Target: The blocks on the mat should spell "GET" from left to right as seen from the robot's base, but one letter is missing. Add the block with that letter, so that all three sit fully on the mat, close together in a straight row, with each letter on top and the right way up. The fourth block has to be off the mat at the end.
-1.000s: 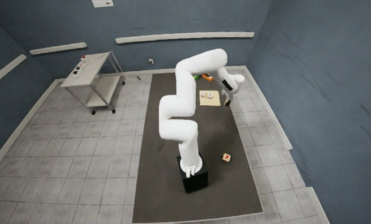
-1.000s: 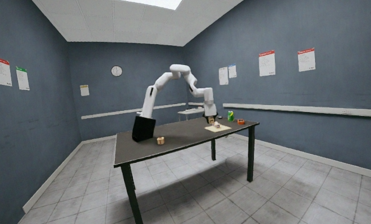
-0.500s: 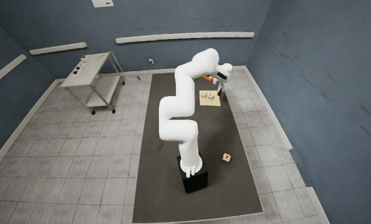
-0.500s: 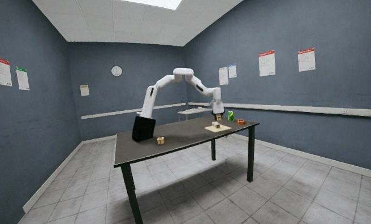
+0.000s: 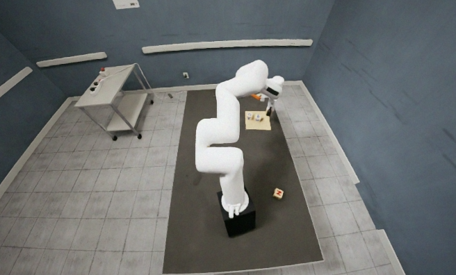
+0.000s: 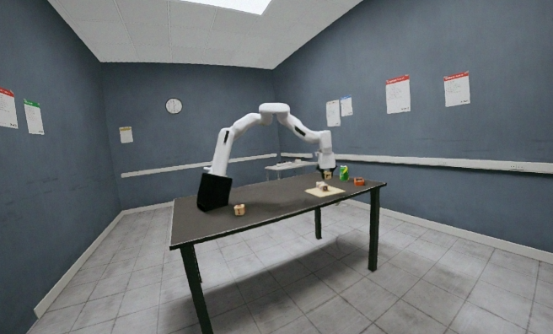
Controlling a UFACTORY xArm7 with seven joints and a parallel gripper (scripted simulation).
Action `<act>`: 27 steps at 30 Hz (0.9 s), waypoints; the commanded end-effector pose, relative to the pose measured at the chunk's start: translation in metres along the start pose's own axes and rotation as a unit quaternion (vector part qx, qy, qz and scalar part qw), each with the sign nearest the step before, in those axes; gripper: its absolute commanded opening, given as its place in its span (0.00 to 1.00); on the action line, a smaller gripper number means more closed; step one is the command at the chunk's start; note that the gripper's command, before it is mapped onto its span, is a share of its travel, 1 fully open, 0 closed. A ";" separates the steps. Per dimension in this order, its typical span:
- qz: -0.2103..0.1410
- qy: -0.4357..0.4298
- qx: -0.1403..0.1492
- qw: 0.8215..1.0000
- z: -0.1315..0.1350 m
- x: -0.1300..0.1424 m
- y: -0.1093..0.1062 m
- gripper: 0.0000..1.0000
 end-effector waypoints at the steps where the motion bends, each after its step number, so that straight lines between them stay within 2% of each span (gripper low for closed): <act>1: -0.001 0.000 0.002 1.000 0.002 0.001 -0.002 0.44; 6: -0.001 0.000 0.002 1.000 0.002 0.001 0.008 0.44; 12: -0.001 0.000 0.002 1.000 0.002 0.001 0.033 0.44; 14: -0.001 0.000 0.002 1.000 0.002 0.001 0.033 0.44; 22: -0.001 0.000 0.002 1.000 0.003 0.001 0.071 0.44; 27: -0.001 0.000 0.002 1.000 0.003 0.001 0.087 0.44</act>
Point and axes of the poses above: the point where the finger pads meet when closed, its own y axis out along the fingers, its own z axis across the jaws, x = y × z, the point moved 2 cm from there along -y, back along the fingers, and after that the axes turned 10 degrees about -y, right-handed, at the moved point
